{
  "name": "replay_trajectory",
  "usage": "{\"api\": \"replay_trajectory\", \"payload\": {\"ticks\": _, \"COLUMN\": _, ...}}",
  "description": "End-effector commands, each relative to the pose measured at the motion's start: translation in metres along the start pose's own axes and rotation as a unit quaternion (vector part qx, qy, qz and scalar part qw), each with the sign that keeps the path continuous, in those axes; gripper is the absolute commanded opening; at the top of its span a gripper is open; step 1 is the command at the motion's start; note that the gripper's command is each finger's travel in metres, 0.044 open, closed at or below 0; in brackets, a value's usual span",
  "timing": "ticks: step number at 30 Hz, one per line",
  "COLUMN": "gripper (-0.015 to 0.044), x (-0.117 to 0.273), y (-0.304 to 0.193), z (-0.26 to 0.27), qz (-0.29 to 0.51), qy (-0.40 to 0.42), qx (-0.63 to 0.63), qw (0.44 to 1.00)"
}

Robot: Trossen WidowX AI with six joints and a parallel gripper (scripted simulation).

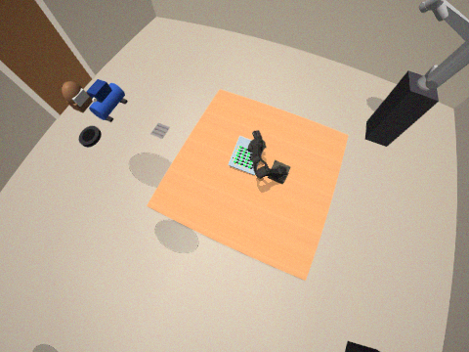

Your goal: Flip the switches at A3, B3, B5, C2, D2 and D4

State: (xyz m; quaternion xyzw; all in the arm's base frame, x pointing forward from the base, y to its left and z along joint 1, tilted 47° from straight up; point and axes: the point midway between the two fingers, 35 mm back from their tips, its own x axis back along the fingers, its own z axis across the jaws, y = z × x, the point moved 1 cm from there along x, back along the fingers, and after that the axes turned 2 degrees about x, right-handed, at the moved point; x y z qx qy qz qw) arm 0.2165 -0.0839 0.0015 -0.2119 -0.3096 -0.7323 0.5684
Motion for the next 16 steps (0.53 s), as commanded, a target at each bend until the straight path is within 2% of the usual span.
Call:
{"api": "replay_trajectory", "payload": {"ticks": 1, "gripper": 0.0, "x": 0.008, "y": 0.042, "z": 0.005, "qz": -0.006, "qy": -0.005, "qx": 0.009, "qw": 1.0}}
{"api": "replay_trajectory", "payload": {"ticks": 4, "gripper": 0.0, "x": 0.009, "y": 0.063, "z": 0.011, "qz": -0.006, "qy": -0.004, "qx": 0.01, "qw": 1.0}}
{"api": "replay_trajectory", "payload": {"ticks": 16, "gripper": 0.0, "x": 0.009, "y": 0.063, "z": 0.011, "qz": -0.006, "qy": -0.004, "qx": 0.01, "qw": 1.0}}
